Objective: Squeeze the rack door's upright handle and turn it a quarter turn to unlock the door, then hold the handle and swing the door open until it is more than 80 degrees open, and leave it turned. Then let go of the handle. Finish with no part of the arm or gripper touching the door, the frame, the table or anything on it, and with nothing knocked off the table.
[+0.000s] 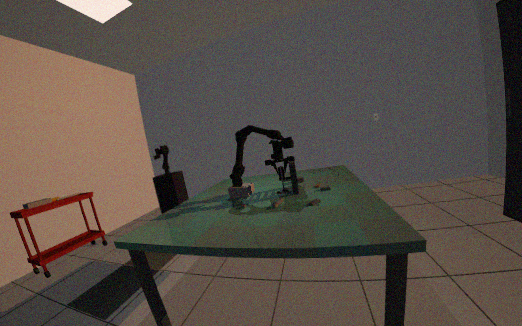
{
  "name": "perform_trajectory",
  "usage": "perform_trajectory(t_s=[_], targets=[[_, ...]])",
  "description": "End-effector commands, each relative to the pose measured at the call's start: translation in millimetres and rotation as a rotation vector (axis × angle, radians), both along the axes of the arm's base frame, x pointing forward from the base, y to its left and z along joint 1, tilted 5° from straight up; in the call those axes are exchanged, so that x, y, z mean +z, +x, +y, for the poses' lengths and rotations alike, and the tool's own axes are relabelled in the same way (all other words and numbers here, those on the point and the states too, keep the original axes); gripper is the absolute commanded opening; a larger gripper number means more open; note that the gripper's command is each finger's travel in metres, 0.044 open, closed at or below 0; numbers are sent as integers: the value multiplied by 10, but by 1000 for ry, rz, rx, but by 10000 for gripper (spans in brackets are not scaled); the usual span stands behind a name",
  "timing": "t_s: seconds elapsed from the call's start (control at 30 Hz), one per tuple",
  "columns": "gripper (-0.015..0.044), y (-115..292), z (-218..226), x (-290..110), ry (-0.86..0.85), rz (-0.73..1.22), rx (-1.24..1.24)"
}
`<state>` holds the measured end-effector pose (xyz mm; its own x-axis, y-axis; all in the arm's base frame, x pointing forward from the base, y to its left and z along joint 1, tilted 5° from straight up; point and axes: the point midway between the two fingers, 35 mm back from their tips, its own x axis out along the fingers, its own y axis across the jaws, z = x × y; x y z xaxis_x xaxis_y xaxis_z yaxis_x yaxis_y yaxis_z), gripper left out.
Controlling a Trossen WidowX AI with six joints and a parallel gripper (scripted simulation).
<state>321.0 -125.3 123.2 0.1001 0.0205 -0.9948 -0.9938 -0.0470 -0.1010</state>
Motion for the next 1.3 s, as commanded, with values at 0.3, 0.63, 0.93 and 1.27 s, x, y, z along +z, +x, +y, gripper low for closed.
perform_trajectory(t_s=[0.3, 0.63, 0.93, 1.27], targets=[[24, -3, 12, -14, 6, 1, 8], [16, -36, 31, -16, 15, 4, -86], [16, -104, 69, -22, 34, 9, -274], [16, -219, 149, -33, 54, 15, -471]])
